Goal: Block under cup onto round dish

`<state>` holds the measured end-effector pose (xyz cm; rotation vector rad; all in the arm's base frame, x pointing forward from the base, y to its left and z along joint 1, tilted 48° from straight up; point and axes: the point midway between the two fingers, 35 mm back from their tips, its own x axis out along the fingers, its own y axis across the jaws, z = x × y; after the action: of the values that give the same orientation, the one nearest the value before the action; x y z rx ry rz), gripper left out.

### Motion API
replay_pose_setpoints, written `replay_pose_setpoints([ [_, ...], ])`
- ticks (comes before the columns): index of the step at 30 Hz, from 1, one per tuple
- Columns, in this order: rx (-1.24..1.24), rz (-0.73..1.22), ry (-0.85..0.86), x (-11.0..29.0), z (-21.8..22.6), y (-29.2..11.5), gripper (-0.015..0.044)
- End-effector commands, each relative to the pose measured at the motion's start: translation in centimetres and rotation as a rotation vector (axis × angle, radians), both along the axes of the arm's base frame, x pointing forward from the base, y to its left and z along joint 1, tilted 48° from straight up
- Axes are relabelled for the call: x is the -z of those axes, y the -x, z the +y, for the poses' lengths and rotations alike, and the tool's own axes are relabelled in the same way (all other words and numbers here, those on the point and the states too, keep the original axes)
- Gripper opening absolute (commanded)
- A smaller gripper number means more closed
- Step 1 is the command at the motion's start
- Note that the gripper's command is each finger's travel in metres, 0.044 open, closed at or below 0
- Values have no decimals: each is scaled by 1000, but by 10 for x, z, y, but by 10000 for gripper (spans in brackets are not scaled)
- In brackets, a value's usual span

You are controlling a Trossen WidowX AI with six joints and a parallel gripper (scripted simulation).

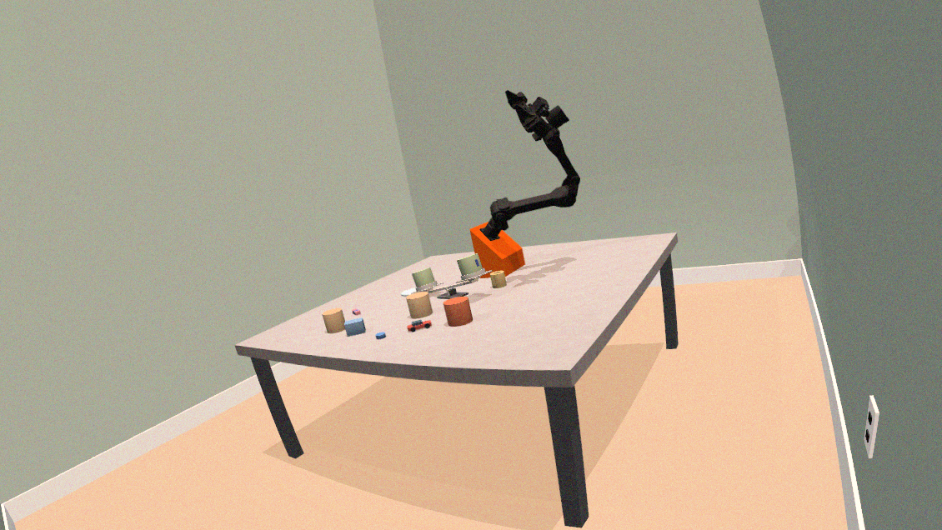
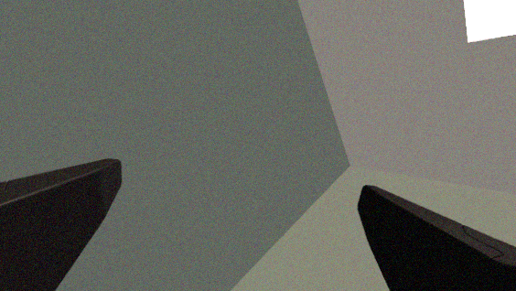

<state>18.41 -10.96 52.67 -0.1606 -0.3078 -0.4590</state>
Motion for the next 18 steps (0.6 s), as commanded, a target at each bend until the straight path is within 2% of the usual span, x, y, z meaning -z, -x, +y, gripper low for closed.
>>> replay_pose_setpoints([
  [1, -22, 153, -60, 46, -19, -27, 440],
  [9, -82, 385, -174, 127, -39, -55, 440],
  [18, -176, 615, -329, 219, -46, -66, 440],
])
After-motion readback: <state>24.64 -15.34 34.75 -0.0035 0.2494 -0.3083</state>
